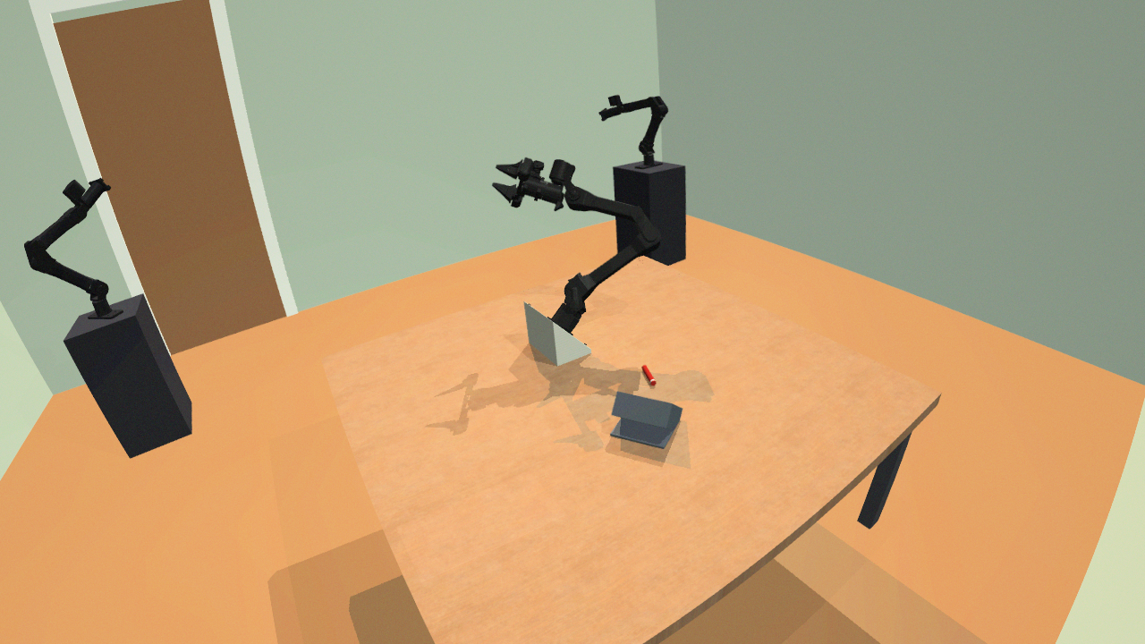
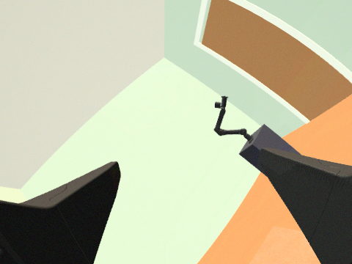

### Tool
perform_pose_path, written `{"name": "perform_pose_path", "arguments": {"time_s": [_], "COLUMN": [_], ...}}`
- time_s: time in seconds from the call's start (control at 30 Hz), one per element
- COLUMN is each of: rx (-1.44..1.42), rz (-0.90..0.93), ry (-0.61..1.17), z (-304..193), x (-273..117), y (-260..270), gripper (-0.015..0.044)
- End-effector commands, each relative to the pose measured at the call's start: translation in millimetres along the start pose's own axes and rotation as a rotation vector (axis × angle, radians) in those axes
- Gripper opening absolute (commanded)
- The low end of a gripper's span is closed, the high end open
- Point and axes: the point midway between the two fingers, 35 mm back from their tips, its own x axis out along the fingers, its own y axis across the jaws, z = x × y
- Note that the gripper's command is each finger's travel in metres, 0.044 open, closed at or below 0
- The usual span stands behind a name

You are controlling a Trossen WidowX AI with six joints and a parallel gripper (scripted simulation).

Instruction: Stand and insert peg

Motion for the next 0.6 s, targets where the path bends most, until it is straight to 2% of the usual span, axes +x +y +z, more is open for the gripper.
{"name": "perform_pose_path", "arguments": {"time_s": [0.0, 0.3, 0.57], "rx": [-0.029, -0.111, -0.198], "rz": [0.071, 0.251, 0.408], "ry": [0.080, 0.288, 0.471], "z": [-19.9, -78.8, -134.4], "x": [7.9, 12.7, 0.0], "y": [27.9, 98.4, 156.4], "gripper": [0.0440, 0.0440, 0.0440]}}
